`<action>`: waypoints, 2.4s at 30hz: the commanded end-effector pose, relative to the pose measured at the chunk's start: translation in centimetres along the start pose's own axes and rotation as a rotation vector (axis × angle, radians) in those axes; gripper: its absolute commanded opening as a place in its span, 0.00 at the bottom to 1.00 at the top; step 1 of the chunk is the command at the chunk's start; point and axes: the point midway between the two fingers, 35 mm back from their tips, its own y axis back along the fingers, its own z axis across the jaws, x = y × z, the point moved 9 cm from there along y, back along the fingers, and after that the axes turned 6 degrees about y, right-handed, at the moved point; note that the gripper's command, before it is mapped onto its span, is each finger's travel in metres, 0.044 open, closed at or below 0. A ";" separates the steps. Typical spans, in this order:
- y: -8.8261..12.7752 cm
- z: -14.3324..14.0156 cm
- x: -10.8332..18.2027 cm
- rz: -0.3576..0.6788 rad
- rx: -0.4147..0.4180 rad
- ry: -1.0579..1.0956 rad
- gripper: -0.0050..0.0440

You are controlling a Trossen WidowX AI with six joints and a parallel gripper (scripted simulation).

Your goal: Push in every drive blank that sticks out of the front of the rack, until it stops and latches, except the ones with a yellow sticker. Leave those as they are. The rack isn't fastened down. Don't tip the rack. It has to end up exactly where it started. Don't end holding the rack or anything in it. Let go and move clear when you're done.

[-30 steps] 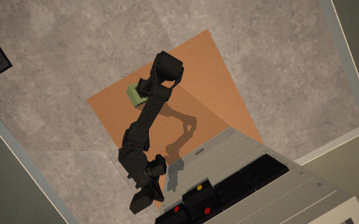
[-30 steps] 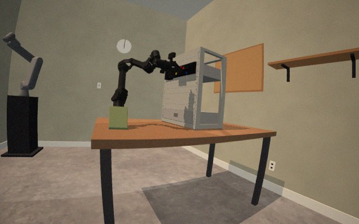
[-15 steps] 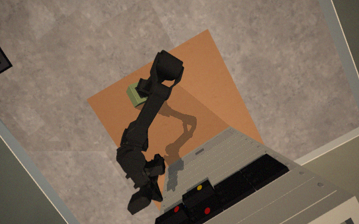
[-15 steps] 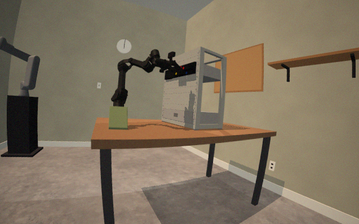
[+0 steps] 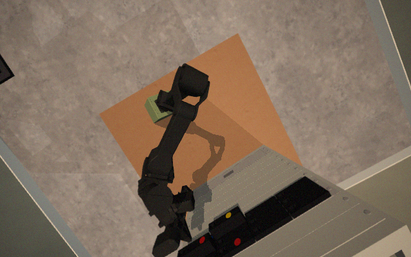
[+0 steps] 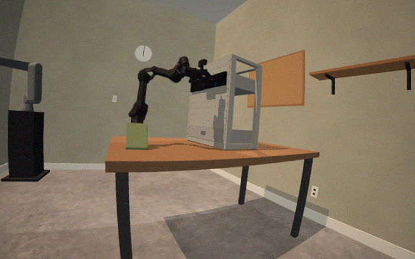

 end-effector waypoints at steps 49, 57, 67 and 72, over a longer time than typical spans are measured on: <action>-1.7 -1.0 -0.1 -0.001 0.017 0.022 0.10; -1.9 -1.1 -0.1 -0.001 0.017 0.022 0.10; -2.7 -1.2 -0.2 -0.001 0.017 0.022 0.10; -2.7 -1.2 -0.2 -0.001 0.017 0.022 0.10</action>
